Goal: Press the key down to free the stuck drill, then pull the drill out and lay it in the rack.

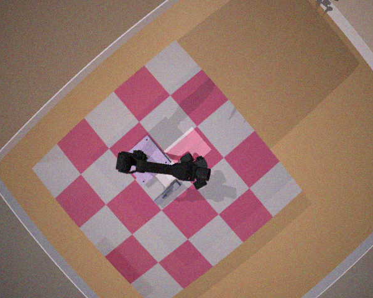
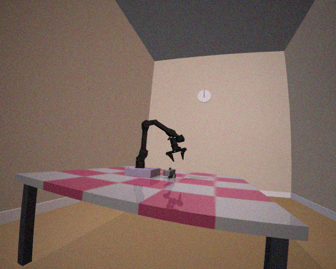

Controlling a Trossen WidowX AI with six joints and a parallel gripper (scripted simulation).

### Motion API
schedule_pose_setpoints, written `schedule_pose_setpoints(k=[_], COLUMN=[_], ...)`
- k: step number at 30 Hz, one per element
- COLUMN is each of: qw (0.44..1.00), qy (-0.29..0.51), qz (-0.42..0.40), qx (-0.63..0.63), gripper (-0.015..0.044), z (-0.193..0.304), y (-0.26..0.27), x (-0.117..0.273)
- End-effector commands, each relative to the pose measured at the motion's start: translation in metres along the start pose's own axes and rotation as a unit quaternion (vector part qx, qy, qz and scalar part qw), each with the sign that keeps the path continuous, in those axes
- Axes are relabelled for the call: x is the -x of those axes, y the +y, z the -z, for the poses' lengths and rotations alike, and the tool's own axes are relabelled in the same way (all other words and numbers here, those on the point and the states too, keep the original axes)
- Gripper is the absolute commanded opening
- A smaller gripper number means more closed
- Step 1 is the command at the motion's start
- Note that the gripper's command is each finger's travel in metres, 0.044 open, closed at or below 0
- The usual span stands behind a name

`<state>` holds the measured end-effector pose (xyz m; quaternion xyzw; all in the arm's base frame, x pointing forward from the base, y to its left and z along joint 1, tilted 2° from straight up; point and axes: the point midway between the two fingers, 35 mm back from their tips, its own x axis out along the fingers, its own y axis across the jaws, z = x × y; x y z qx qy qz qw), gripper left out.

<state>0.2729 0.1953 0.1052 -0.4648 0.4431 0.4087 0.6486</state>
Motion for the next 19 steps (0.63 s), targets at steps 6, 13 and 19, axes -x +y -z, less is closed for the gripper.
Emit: schedule_pose_setpoints(k=[6,13,19], qw=[0.964,0.893,0.805], qy=[-0.092,-0.149,-0.196], qz=[0.201,0.342,0.45], qx=[-0.146,-0.252,-0.332], gripper=[0.044,0.044,0.044], z=[0.0,0.027,0.062], y=[-0.109,-0.173,-0.207], x=[0.082,0.162,0.242])
